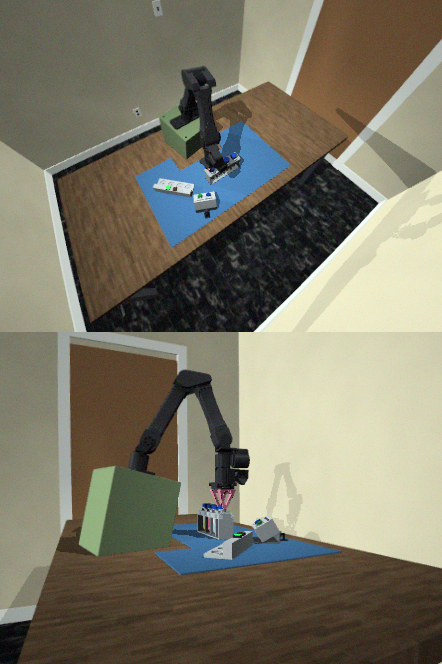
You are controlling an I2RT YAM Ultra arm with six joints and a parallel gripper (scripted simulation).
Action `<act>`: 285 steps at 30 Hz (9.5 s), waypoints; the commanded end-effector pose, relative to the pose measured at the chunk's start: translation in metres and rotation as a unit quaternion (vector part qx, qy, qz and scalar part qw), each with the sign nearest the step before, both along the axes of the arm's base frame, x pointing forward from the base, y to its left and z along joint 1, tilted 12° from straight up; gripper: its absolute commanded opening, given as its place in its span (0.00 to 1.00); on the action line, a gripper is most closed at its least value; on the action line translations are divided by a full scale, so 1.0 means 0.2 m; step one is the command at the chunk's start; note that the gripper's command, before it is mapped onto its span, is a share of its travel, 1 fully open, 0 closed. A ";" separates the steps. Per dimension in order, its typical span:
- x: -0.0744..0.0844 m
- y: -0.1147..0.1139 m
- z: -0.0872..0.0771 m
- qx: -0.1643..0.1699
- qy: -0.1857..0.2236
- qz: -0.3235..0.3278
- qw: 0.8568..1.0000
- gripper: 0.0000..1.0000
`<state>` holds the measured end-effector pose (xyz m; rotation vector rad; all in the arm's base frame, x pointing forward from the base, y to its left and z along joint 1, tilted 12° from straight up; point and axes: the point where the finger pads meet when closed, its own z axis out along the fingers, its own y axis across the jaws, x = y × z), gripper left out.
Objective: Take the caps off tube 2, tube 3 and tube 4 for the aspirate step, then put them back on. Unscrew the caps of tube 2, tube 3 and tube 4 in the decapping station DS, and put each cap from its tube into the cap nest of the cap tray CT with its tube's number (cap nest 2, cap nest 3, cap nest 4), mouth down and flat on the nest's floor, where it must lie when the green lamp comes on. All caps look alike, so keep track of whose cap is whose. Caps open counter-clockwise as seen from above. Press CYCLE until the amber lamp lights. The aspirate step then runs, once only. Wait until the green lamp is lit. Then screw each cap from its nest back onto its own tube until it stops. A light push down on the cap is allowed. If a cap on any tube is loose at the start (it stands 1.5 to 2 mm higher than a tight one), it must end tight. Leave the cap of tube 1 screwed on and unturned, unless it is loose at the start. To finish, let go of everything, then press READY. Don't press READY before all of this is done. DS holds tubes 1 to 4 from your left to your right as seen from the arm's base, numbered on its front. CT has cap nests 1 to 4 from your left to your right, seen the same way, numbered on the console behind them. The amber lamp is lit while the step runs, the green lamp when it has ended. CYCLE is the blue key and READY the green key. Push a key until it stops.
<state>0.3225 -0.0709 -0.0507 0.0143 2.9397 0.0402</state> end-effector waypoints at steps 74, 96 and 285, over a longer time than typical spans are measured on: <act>0.02 -0.01 0.02 -0.072 -0.017 0.327 0.942 0.49; 0.02 -0.01 0.02 -0.140 -0.023 0.646 0.750 0.49; 0.01 -0.01 0.01 -0.063 -0.016 0.286 0.956 0.00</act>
